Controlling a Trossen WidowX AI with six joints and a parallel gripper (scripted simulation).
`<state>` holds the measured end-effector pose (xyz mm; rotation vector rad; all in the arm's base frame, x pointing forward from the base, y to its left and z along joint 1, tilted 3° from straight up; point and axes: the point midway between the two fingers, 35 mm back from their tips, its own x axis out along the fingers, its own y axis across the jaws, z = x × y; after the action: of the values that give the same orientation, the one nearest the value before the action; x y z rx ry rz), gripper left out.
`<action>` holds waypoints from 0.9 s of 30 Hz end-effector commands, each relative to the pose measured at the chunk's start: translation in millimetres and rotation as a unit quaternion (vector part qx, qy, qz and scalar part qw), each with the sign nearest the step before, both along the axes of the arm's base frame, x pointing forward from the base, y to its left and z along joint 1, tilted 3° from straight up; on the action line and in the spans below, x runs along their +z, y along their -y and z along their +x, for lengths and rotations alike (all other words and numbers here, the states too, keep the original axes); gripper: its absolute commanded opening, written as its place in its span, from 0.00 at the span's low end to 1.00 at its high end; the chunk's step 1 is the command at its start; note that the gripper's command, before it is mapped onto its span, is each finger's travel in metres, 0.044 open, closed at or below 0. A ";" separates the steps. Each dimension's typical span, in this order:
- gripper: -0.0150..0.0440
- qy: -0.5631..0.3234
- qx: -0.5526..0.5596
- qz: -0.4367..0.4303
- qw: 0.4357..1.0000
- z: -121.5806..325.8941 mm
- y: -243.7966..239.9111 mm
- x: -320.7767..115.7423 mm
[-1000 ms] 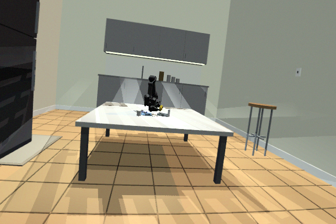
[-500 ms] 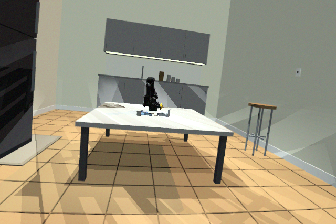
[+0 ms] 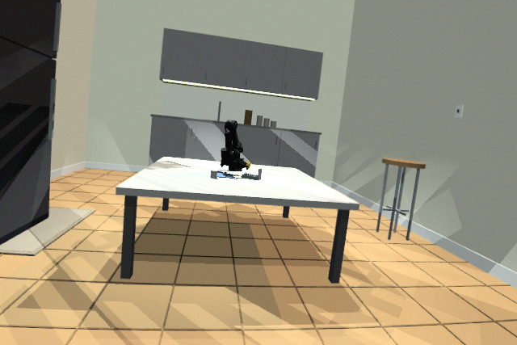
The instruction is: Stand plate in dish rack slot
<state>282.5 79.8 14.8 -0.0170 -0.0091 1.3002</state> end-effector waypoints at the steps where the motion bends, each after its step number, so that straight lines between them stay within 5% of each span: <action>1: 0.25 0.002 0.000 -0.003 1.000 1.9 -3.0 -12.6; 25: 0.25 -0.004 0.002 -0.003 1.000 1.6 -4.4 -34.4; 27: 0.34 -0.003 0.002 -0.003 1.000 1.8 -4.5 -34.6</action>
<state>284.2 84.3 -19.8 -0.0179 0.0004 1.3038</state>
